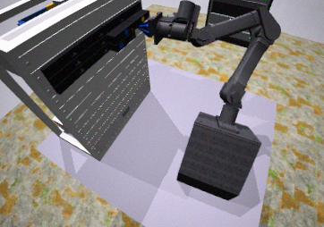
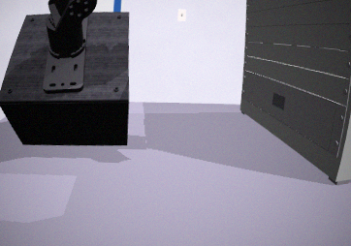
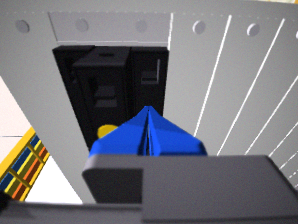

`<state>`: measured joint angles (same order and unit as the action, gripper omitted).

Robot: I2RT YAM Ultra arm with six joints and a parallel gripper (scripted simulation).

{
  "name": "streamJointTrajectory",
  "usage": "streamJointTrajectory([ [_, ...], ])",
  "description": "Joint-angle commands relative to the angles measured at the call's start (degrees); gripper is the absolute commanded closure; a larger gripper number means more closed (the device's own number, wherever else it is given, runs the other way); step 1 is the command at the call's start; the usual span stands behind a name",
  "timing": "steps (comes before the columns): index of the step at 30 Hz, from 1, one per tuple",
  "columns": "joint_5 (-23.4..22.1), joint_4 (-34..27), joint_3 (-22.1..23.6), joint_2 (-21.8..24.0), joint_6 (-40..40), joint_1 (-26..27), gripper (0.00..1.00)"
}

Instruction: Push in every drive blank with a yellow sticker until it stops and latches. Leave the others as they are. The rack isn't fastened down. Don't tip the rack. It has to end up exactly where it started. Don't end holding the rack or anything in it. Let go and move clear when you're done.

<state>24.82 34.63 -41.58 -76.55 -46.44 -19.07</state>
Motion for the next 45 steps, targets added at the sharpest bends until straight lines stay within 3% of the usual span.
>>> streamJointTrajectory([
  [1,-1.0,2.1,-2.3,-1.0,0.3,0.1,1.00],
  [38,-1.2,2.3,-2.8,-1.7,0.3,0.2,1.00],
  [43,-0.9,2.2,-2.0,1.3,0.3,-0.7,1.00],
  [45,0.3,1.9,1.2,2.4,0.4,-1.3,1.00],
])
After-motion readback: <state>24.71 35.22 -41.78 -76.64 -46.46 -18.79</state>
